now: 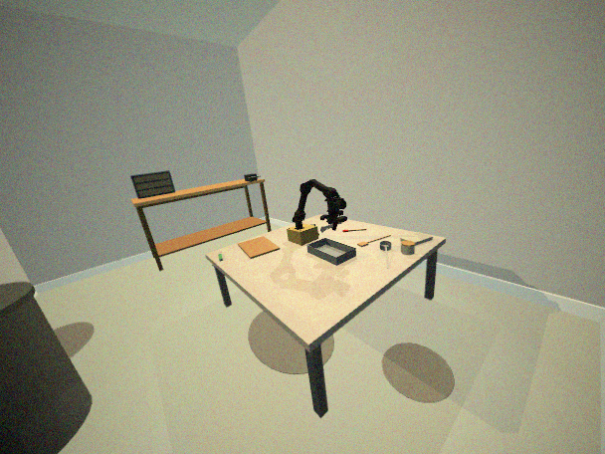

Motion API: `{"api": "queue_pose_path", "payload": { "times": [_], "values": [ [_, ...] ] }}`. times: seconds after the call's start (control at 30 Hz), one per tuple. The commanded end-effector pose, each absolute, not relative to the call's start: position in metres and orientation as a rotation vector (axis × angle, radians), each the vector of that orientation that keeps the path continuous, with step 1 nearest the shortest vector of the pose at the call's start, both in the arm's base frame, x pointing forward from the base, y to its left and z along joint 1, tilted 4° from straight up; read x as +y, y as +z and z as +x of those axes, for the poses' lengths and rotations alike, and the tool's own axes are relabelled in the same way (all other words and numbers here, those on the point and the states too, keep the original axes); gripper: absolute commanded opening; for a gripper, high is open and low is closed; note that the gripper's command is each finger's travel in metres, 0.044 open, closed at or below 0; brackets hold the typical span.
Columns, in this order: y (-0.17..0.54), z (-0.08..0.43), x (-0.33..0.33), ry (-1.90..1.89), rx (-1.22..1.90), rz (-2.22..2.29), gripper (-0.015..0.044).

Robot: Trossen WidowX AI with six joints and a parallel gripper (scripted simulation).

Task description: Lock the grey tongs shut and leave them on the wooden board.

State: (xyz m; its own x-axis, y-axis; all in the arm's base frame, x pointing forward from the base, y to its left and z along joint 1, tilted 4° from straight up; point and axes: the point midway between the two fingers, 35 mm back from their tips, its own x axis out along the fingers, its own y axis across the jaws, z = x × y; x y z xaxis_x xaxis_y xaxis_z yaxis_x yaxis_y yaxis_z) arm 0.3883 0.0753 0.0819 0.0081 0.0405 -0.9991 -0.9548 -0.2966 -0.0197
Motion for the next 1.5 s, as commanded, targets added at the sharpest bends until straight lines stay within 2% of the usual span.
{"api": "queue_pose_path", "payload": {
  "times": [0.0, 0.37, 0.9, 1.47],
  "values": [
    [0.078, 0.386, 0.075, 1.454, 1.029, -1.395, -0.015],
    [0.075, 0.388, 0.058, 1.426, 1.053, -1.363, -0.015],
    [0.074, 0.386, -0.046, 1.266, 1.171, -1.241, -0.015],
    [0.075, 0.352, -0.156, 1.1, 1.286, -1.088, -0.015]
  ]
}}
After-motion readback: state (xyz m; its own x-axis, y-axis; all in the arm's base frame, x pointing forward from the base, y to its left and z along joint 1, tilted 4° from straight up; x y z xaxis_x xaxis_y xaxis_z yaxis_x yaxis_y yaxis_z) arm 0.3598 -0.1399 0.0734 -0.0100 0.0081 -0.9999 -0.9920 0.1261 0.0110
